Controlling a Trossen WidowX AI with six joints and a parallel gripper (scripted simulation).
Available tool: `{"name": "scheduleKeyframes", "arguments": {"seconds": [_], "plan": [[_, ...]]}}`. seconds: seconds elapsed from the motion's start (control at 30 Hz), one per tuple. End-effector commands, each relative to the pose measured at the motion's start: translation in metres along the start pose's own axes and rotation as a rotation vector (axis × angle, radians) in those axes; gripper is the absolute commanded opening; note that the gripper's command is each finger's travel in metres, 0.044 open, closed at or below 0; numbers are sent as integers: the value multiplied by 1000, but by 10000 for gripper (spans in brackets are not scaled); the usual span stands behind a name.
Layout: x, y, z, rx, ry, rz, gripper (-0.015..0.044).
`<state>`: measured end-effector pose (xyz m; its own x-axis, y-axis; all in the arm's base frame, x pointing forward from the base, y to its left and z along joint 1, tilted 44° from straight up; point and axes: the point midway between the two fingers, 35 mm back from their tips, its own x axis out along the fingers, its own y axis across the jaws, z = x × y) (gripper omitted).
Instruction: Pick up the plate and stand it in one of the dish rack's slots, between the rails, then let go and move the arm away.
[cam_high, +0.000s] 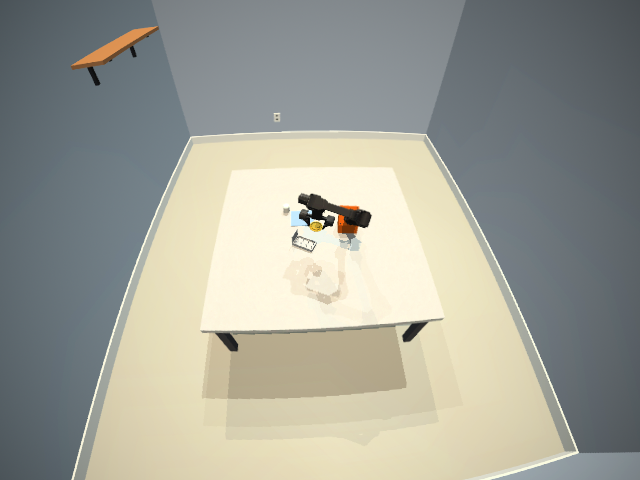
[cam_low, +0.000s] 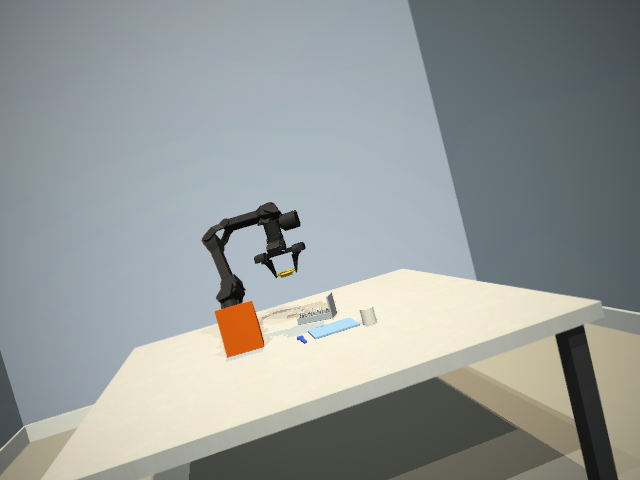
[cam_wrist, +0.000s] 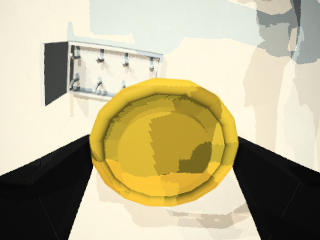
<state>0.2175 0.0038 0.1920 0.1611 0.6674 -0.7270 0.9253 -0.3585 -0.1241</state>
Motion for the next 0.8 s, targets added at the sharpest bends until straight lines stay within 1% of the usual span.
{"name": "scheduleKeyframes", "arguments": {"seconds": [0.0,0.1,0.3,0.77], "plan": [[3,-17,-6,122,10,-5,0],[5,-23,-7,171,12,-6,0],[7,-24,-6,165,-3,-11,0],[41,-32,23,14,-303,-68,0]]}}
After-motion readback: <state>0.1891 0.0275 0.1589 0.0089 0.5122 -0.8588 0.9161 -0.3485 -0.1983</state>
